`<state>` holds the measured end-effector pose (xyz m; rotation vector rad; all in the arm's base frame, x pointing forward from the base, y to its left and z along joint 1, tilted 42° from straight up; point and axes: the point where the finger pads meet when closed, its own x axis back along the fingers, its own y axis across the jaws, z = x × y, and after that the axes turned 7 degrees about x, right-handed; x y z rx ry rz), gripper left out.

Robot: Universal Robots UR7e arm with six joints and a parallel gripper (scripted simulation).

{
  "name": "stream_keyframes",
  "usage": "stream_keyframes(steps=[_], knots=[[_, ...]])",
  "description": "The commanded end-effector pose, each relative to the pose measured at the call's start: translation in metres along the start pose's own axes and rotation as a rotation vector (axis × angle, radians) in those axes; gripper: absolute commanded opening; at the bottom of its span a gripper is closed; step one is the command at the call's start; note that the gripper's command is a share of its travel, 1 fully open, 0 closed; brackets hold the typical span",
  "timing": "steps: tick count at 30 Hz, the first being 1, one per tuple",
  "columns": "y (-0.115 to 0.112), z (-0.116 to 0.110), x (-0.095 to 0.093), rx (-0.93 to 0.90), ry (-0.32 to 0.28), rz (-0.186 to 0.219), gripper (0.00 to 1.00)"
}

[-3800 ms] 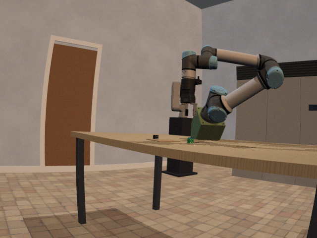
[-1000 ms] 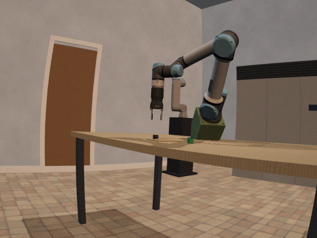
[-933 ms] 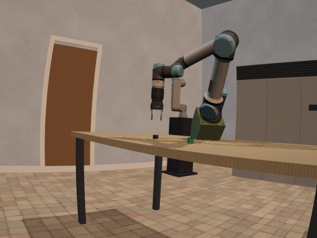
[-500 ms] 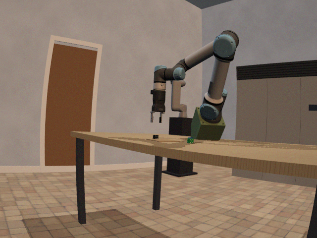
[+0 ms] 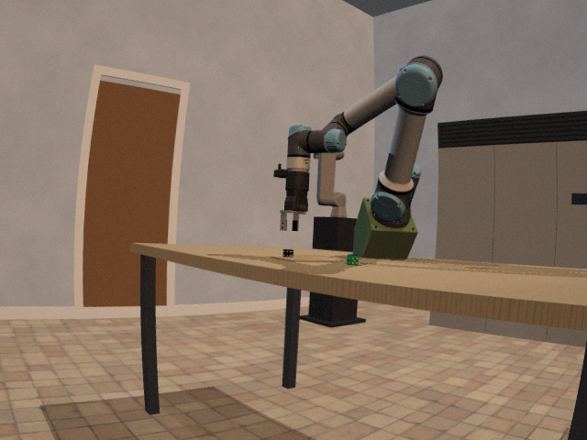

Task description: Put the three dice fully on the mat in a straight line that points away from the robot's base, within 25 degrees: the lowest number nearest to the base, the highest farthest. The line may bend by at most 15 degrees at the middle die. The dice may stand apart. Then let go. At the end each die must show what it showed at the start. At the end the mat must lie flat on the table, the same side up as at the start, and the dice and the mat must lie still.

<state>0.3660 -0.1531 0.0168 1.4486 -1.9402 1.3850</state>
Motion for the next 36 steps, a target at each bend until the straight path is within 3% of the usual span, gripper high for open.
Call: stream_keyframes(steps=[1,10,11,36], knots=[[-0.0006,-0.0001,-0.0006,0.036,0.001,0.000,1.00],[-0.0009,-0.0008,-0.0017,0.071,0.001,0.000,1.00],[-0.0009,-0.0008,-0.0017,0.071,0.001,0.000,0.79],[-0.0009,-0.0008,-0.0017,0.071,0.001,0.000,0.79]])
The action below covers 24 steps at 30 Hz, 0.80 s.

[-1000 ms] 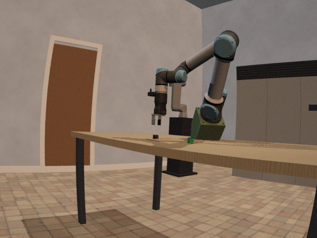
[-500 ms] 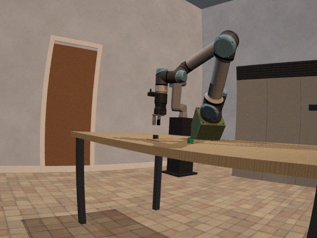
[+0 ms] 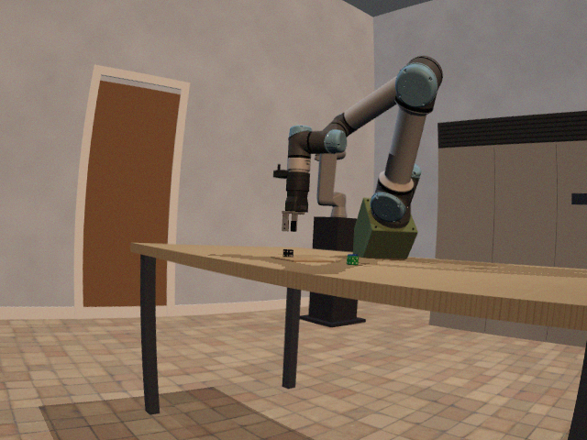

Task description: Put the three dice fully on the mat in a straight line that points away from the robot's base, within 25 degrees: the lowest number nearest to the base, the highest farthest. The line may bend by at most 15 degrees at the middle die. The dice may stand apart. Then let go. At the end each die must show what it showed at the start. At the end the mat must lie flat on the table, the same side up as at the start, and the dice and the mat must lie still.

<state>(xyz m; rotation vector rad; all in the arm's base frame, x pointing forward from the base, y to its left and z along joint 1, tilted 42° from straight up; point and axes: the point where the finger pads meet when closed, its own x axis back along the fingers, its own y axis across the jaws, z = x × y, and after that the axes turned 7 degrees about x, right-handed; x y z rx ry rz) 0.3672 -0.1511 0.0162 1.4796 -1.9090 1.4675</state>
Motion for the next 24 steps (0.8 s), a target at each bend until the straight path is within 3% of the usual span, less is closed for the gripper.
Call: stream_keyframes(steps=[1,24], knots=[[-0.0001,0.0003,0.0003,0.000,0.001,0.000,0.79],[0.0000,0.0004,-0.0044,0.001,0.001,0.000,0.79]])
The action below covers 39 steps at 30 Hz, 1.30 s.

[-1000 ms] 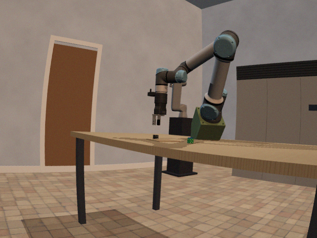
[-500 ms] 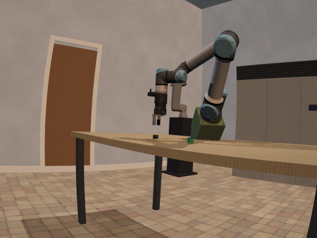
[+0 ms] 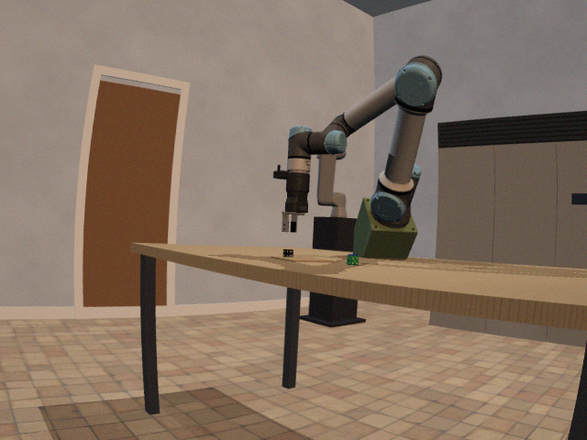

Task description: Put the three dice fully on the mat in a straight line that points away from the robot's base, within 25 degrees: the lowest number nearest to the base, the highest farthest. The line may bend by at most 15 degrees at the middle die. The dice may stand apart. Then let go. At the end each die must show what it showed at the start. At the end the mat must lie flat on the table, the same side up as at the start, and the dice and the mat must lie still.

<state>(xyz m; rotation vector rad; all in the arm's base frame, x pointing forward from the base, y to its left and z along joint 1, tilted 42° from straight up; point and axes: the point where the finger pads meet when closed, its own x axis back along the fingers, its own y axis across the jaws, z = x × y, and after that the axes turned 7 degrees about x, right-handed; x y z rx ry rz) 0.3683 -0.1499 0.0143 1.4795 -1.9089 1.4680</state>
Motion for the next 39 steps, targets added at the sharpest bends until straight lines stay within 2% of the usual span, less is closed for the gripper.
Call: stream_keyframes(steps=[1,39], knots=[[0.000,0.000,-0.003,0.000,0.001,0.000,0.79],[0.001,0.001,-0.047,0.000,0.001,0.000,0.79]])
